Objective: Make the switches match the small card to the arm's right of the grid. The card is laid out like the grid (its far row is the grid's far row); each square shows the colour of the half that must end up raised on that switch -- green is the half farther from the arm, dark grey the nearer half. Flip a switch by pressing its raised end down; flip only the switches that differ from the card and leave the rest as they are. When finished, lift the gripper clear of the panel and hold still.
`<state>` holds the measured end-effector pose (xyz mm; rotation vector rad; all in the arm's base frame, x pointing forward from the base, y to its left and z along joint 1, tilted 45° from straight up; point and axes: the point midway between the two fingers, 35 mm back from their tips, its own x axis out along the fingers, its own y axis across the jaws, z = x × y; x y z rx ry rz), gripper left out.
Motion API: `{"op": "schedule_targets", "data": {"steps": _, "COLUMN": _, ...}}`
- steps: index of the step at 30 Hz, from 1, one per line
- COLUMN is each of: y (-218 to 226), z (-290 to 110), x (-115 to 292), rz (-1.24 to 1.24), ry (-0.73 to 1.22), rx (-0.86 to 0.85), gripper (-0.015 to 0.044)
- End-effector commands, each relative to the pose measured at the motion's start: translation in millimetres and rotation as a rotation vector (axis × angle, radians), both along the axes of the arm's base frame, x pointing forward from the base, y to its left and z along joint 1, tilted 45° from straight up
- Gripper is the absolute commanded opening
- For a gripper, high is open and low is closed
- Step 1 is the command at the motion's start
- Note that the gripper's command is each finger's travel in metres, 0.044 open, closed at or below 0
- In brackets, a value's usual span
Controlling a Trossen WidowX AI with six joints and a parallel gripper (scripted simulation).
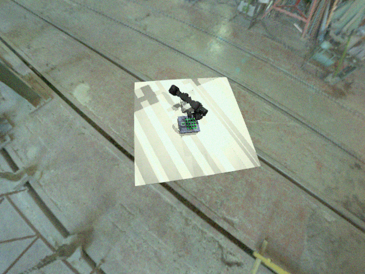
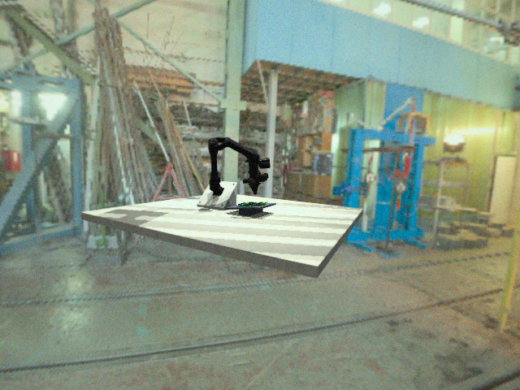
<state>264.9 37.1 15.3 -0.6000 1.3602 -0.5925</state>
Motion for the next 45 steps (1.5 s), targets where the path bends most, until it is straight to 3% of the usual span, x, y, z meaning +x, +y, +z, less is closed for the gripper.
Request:
{"op": "schedule_targets", "data": {"steps": 1, "y": 7, "z": 10, "x": -4, "rz": -0.010, "ry": -0.002, "rx": 0.001, "gripper": 0.0000}}
{"op": "schedule_targets", "data": {"steps": 8, "y": -33, "z": 50, "x": -6, "rz": -0.010, "ry": -0.001, "rx": -0.001, "gripper": 0.0000}}
{"op": "schedule_targets", "data": {"steps": 13, "y": -35, "z": 51, "x": -7, "rz": -0.010, "ry": -0.001, "rx": -0.002, "gripper": 0.0000}}
{"op": "schedule_targets", "data": {"steps": 18, "y": -60, "z": 27, "x": -2, "rz": -0.029, "ry": 0.017, "rx": -0.002, "gripper": 0.0000}}
{"op": "schedule_targets", "data": {"steps": 45, "y": -77, "z": 10, "x": 1, "rz": -0.029, "ry": 0.016, "rx": -0.003, "gripper": 0.0000}}
